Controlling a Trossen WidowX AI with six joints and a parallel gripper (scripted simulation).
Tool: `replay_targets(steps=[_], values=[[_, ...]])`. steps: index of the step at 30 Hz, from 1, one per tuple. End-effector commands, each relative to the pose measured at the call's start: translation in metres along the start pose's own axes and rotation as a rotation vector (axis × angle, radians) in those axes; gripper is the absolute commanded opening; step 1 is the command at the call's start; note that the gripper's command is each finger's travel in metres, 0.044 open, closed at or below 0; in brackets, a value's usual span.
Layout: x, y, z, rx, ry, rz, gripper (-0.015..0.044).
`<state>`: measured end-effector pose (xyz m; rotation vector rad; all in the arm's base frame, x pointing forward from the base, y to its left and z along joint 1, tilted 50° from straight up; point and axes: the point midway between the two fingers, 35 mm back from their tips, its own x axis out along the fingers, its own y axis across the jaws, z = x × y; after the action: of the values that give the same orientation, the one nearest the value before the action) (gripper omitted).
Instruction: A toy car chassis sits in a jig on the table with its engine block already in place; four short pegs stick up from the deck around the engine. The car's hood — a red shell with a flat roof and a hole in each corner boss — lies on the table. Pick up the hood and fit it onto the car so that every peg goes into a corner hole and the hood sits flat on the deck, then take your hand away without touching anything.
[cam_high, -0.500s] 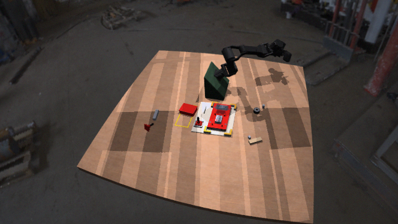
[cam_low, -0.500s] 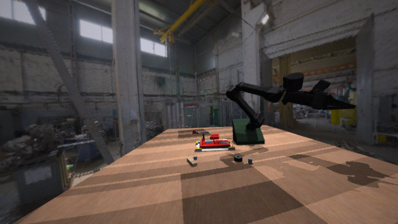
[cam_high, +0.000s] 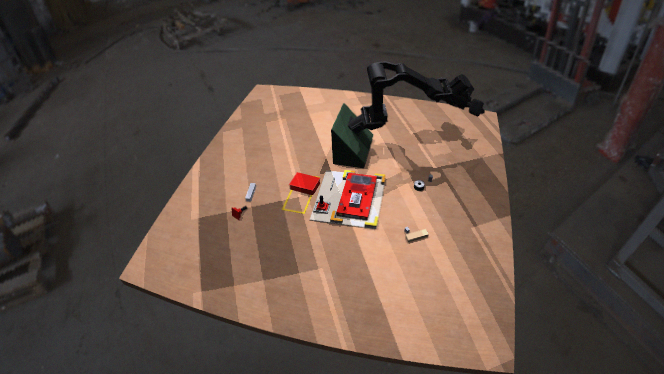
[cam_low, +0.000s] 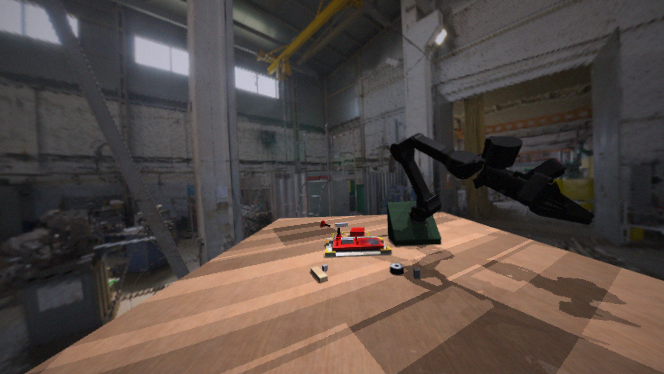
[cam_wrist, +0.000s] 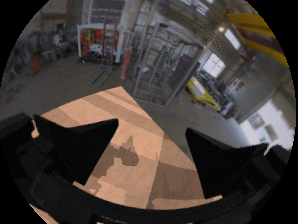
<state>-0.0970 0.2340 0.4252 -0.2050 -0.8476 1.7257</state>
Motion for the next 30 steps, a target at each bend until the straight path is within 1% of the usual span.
replay_targets(steps=[1, 9, 16, 23, 30], values=[[0.013, -0.016, -0.029, -0.080, 0.111, -0.037, 0.0440], [0.021, -0.058, -0.098, -0.200, 0.356, -0.110, 0.0440], [0.008, -0.101, -0.161, -0.268, 0.582, -0.163, 0.0440], [-0.029, -0.143, -0.226, -0.286, 0.821, -0.195, 0.0440], [-0.088, -0.183, -0.282, -0.261, 1.054, -0.229, 0.0440]])
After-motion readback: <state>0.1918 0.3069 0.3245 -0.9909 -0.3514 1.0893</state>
